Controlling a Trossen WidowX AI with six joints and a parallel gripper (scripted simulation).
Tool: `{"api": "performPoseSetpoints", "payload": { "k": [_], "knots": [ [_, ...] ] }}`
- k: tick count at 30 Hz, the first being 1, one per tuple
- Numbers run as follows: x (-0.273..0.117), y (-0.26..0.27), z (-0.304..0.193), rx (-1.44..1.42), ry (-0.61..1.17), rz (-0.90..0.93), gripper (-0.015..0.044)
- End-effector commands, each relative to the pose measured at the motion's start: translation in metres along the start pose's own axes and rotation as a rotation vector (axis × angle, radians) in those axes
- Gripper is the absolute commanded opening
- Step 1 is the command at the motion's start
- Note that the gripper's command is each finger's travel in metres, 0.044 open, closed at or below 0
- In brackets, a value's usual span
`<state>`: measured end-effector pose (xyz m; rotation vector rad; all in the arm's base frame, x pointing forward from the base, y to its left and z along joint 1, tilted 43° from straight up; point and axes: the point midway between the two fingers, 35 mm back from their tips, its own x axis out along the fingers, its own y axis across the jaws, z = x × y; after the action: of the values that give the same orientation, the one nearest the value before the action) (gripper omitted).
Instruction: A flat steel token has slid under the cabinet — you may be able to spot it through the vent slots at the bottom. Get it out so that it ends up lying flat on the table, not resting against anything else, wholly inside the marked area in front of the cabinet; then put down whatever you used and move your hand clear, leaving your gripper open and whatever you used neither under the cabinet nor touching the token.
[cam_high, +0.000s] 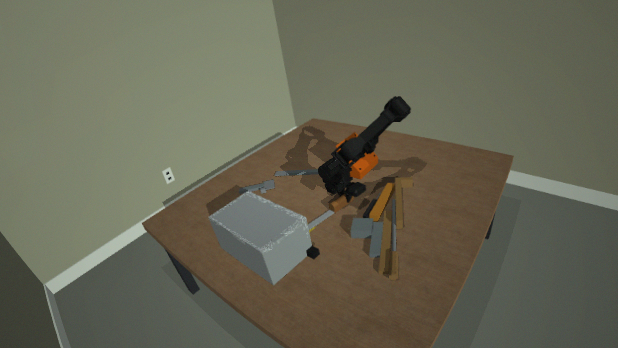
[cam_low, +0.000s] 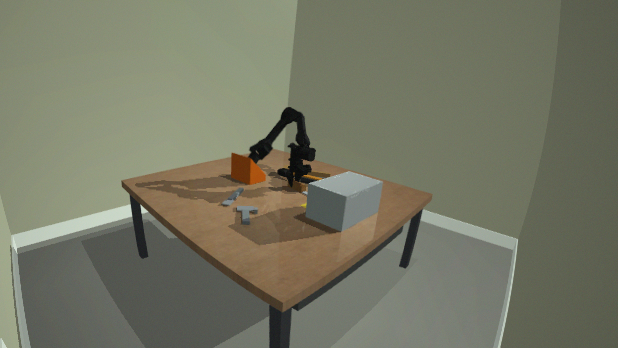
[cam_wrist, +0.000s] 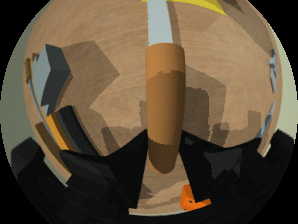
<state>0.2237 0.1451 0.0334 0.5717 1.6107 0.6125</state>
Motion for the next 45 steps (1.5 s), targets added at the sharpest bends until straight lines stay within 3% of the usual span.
{"api": "performPoseSetpoints", "payload": {
  "k": [1, 45],
  "knots": [
    [0.0007, -0.0004, -0.0059, 0.006, 0.003, 0.000, 0.0000],
    [-0.0019, 0.0013, -0.0104, -0.247, 0.002, 0.000, 0.0000]
  ]
}}
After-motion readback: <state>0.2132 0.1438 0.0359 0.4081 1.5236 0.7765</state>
